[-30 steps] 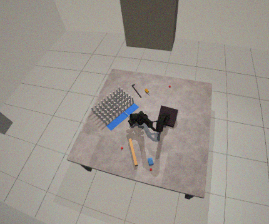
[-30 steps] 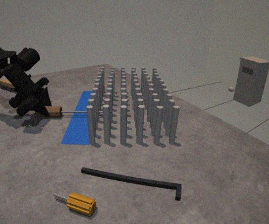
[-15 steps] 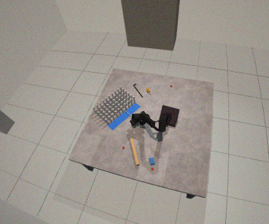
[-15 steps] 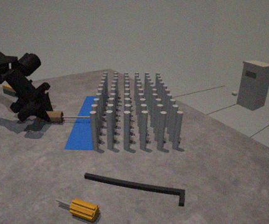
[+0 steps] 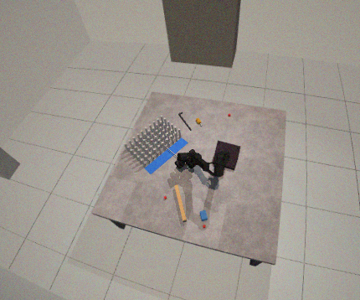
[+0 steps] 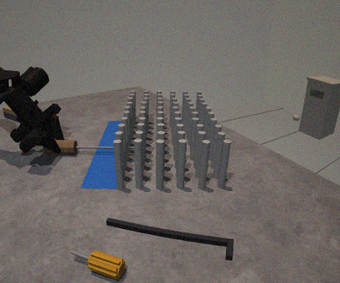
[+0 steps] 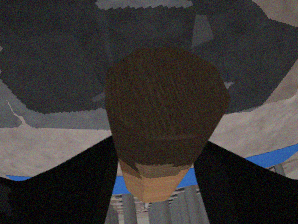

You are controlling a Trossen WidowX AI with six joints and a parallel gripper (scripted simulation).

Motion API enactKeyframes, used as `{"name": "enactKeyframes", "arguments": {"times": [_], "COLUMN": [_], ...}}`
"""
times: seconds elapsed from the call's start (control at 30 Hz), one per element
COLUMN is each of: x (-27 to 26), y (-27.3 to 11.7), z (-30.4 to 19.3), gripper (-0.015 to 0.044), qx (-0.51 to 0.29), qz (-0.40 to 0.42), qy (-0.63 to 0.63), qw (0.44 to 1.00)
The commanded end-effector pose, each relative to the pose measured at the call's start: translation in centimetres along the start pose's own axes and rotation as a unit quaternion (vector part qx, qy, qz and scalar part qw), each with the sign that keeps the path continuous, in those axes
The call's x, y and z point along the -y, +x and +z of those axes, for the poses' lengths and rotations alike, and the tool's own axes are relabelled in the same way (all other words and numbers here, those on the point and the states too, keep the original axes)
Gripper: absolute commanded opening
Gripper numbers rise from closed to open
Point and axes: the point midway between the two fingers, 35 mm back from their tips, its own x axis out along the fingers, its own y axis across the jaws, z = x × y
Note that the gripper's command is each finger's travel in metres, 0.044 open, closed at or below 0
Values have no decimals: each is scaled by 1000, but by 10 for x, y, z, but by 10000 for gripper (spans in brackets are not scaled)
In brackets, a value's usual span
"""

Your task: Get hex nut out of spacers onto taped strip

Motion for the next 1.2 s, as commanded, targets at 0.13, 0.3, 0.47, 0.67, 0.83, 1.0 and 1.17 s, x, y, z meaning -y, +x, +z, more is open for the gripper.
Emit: {"name": "enactKeyframes", "arguments": {"times": [0.13, 0.3, 0.47, 0.67, 0.83, 1.0, 1.17], "x": [0, 0, 0, 0, 0, 0, 0], "y": [-3, -4, -5, -7, -8, -9, -11], "z": [3, 5, 7, 9, 11, 13, 15], "gripper": [0, 0, 0, 0, 0, 0, 0], "qx": [-2, -2, -2, -2, -2, -2, -2], "qz": [1, 1, 1, 1, 1, 2, 2], "qy": [3, 3, 3, 3, 3, 3, 3], "qw": [1000, 1000, 1000, 1000, 1000, 1000, 1000]}}
